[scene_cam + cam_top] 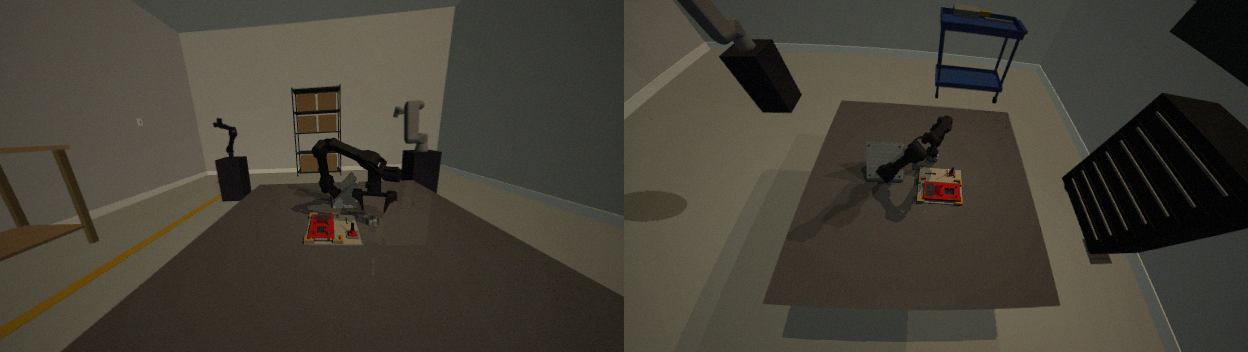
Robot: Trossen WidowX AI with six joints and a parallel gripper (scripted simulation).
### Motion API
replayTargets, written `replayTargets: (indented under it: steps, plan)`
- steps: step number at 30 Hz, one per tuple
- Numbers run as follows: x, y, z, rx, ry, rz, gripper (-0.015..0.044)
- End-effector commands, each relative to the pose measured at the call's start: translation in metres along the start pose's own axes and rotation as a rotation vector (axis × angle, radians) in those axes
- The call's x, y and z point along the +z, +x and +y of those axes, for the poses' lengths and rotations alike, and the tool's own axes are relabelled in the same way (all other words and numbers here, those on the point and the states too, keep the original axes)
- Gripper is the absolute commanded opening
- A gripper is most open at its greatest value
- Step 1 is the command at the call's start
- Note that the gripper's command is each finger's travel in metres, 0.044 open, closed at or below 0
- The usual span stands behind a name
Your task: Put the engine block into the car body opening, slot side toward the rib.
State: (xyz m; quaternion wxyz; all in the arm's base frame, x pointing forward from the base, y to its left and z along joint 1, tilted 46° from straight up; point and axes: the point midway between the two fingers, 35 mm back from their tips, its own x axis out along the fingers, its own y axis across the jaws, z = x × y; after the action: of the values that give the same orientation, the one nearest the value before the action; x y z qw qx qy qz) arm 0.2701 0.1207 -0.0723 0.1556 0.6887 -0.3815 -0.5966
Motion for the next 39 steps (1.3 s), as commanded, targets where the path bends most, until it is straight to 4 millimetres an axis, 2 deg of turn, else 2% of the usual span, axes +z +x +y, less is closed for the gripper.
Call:
replayTargets:
  steps: [1, 5, 8, 30, 39]
  plan:
    - [0.000, -0.001, 0.000, -0.001, -0.025, -0.009, 0.0440]
    - [-0.002, 0.001, 0.002, -0.001, -0.025, -0.009, 0.0440]
    - [-0.002, 0.013, 0.002, -0.001, -0.025, -0.008, 0.0440]
    - [-0.002, 0.042, 0.002, 0.000, -0.025, -0.008, 0.0440]
    - [-0.002, 0.042, 0.002, 0.000, -0.025, -0.008, 0.0204]
